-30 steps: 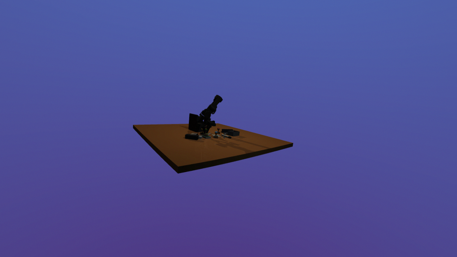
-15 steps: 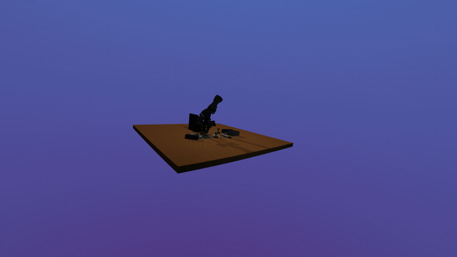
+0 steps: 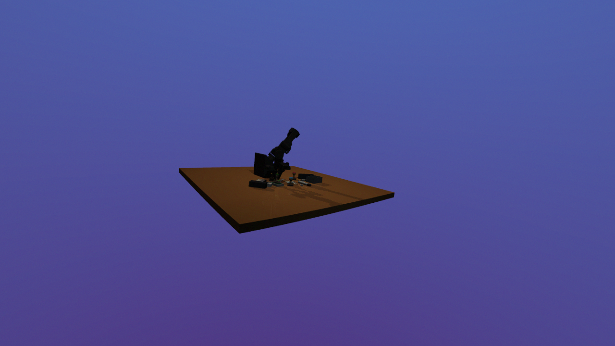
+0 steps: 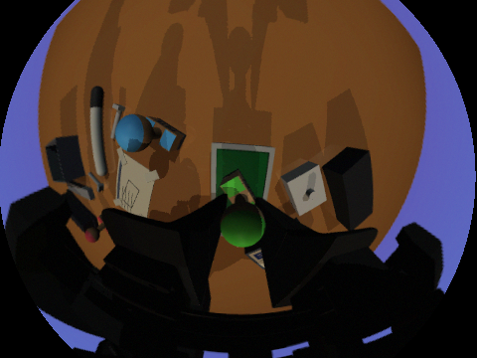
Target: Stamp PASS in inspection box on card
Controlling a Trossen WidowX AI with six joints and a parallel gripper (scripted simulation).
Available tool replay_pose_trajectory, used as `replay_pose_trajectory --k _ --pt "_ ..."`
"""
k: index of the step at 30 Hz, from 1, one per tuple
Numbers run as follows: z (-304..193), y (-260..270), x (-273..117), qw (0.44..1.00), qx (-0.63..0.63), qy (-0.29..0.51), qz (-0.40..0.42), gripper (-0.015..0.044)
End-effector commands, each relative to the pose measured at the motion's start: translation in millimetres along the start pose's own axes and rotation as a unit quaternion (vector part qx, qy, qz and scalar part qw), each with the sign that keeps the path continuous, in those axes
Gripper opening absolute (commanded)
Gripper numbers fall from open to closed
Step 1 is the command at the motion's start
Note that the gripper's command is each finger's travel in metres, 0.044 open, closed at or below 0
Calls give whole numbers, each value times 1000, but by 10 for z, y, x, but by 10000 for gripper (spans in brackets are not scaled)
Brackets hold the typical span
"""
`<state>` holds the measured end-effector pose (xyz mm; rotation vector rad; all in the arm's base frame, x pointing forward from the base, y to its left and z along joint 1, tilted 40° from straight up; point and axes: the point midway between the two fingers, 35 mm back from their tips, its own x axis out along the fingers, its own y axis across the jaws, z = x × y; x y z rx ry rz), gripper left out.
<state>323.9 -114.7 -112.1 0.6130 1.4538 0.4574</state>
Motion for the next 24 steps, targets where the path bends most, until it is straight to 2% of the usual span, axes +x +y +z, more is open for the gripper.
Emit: replay_pose_trajectory --k 1,24 --pt "10 8 23 1000 0 -1 1 0" --pt "10 7 -20 1000 0 -1 1 0"
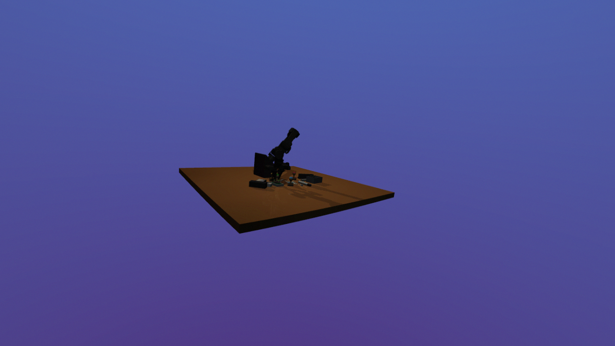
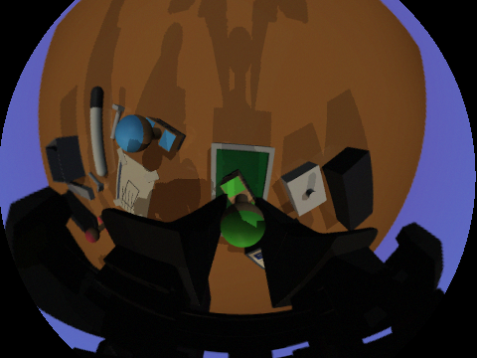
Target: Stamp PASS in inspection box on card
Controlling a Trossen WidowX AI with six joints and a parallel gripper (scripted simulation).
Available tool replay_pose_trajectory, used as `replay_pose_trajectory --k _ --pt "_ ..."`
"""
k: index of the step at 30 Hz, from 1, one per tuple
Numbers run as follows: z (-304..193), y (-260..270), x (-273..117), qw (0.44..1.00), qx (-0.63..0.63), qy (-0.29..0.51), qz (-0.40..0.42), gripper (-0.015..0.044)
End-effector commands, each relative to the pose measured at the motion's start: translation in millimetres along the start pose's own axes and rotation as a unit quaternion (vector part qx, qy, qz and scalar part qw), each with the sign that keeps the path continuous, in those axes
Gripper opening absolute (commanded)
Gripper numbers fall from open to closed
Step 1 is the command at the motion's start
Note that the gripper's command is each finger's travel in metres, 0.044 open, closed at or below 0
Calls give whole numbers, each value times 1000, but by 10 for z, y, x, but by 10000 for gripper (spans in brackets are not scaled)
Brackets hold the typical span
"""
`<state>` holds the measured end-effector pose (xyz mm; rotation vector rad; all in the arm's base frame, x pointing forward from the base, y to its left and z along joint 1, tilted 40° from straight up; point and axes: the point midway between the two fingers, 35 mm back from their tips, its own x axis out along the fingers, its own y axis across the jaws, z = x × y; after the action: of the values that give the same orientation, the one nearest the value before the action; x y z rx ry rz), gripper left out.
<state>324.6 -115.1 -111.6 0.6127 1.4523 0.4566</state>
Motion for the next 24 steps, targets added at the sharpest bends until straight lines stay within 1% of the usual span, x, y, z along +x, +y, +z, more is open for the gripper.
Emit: replay_pose_trajectory --k 1,18,24 --pt "3 6 -19 1000 0 0 1 0" --pt "2 5 -94 1000 0 0 1 0" --pt "7 2 -178 1000 0 0 1 0"
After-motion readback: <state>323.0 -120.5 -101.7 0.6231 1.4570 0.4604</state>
